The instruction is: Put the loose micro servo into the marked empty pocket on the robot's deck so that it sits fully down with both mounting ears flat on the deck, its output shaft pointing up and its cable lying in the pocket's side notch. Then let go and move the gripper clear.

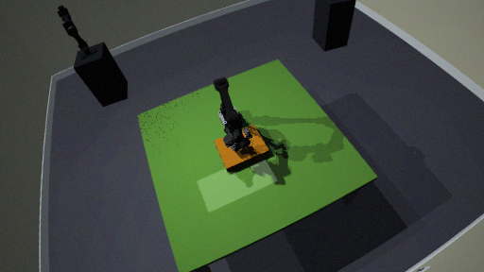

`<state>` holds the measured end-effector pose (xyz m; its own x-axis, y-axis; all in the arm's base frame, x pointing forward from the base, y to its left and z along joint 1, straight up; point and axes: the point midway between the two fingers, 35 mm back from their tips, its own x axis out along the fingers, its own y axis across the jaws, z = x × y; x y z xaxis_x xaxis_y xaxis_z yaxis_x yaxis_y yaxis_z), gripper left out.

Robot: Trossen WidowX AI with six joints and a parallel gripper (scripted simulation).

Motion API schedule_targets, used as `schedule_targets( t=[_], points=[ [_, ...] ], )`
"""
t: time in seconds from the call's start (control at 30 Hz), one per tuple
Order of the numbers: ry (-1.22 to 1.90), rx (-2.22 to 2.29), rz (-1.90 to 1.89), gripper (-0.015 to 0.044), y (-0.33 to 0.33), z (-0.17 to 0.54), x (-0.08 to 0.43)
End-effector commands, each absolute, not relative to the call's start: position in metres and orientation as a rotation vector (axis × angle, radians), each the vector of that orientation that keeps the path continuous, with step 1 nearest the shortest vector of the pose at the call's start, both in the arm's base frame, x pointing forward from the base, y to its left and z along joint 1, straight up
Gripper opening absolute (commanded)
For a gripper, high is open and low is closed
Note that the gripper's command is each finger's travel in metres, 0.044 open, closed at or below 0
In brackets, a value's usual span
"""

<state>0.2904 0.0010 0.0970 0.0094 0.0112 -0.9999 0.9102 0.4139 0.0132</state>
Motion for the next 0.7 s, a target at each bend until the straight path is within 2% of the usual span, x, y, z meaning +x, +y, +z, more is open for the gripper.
schedule_targets(
  t=[0.0, 0.27, 0.67],
  points=[
    [1.363, 0.904, -0.870, 0.0000, 0.0105, 0.1010, 0.2888],
    [1.381, 0.861, -0.827, 0.0000, 0.0175, 0.1010, 0.2879],
    [1.480, 0.551, -0.524, 0.0000, 0.0175, 0.1011, 0.2879]
  ],
)
